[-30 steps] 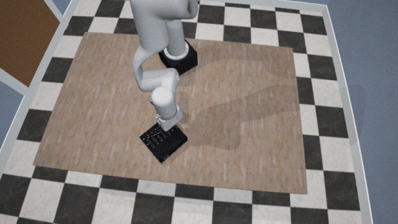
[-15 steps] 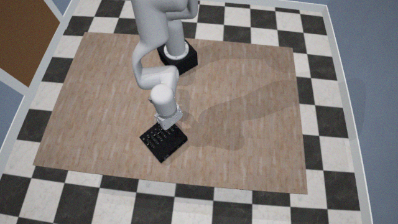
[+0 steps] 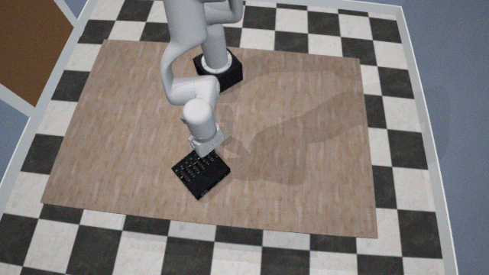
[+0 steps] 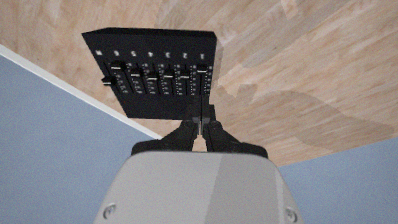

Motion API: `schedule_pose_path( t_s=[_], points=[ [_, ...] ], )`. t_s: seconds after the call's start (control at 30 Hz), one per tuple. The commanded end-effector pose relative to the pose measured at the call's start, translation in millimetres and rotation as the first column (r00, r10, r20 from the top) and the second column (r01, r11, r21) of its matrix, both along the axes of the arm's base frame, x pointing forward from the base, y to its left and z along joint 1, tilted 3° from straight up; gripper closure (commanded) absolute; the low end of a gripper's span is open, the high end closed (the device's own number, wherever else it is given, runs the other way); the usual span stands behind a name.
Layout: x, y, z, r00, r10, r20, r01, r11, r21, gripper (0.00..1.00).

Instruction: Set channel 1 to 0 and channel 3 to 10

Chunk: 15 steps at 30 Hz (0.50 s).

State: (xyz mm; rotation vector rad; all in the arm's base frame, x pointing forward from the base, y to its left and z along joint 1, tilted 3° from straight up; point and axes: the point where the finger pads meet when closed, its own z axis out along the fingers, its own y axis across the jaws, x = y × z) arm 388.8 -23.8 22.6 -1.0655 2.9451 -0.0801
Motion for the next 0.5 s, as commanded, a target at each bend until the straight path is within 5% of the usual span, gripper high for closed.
schedule_pose_path(
  t_s=[0.0,0.47],
  points=[
    [1.4,0.0,1.8,1.000,0.000,0.004,0.000,1.000,0.000,1.00],
    [1.4,-0.9,1.7,0.999,-0.046,0.006,0.046,0.999,0.001,1.00]
  ],
)
